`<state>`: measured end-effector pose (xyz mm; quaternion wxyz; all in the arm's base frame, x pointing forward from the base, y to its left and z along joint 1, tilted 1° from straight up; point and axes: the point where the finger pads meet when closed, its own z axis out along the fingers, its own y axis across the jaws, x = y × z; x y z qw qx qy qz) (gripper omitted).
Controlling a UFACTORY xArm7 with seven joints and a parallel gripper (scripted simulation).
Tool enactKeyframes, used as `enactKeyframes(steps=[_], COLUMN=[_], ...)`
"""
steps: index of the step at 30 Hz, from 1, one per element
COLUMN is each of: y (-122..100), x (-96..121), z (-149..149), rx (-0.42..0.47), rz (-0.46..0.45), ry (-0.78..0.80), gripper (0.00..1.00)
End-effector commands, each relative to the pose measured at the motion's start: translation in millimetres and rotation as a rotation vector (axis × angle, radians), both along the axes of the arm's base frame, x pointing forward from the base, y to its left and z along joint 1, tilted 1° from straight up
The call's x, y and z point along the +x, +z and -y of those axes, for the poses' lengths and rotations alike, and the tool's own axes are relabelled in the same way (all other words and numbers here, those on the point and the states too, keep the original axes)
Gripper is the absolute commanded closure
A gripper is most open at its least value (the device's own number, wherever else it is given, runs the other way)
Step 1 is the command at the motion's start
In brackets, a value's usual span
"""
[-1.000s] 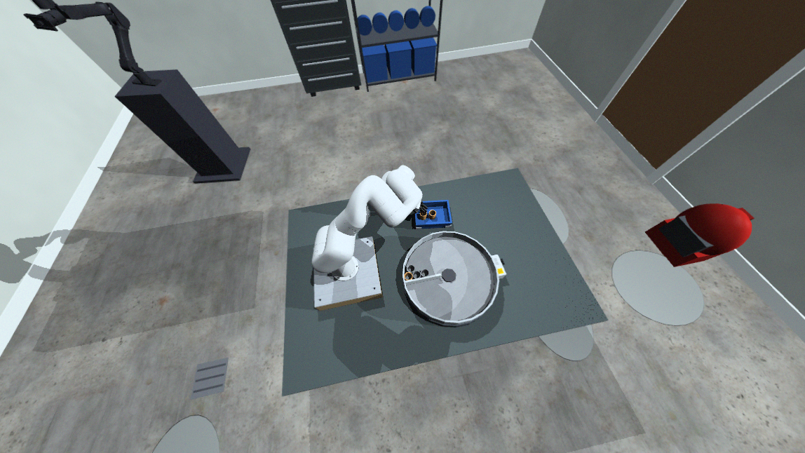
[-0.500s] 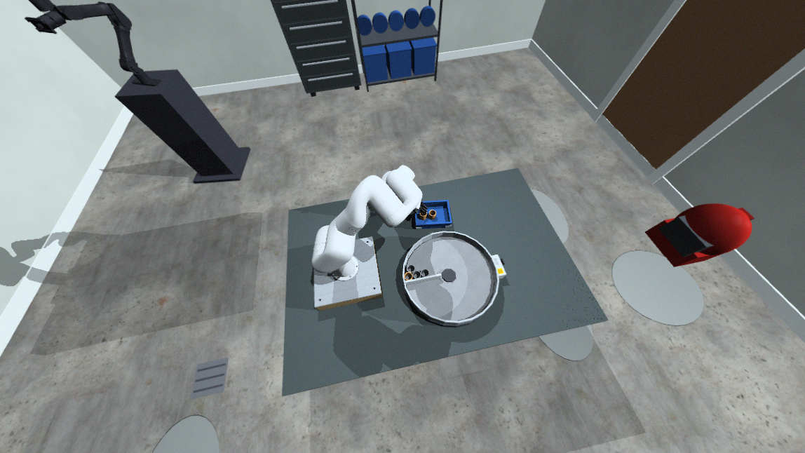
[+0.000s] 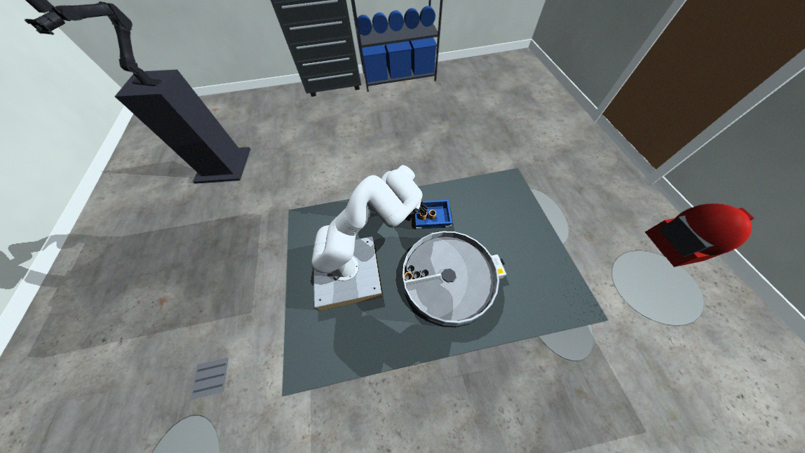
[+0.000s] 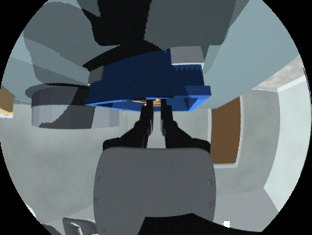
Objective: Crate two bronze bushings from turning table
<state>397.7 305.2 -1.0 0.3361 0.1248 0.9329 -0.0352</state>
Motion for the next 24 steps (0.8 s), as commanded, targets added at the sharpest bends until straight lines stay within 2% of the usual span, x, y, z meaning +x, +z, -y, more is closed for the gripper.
enactKeyframes(steps=[1,9,21,24], y=[2,11,64,72], x=[1,1,1,1], z=[-1,-1,0,0], rx=[0.002,0.002,0.002,0.002], rz=[0.002,0.002,0.002,0.002], ry=[0.000,0.000,0.000,0.000], gripper=[0.89,0.89,0.89,0.89])
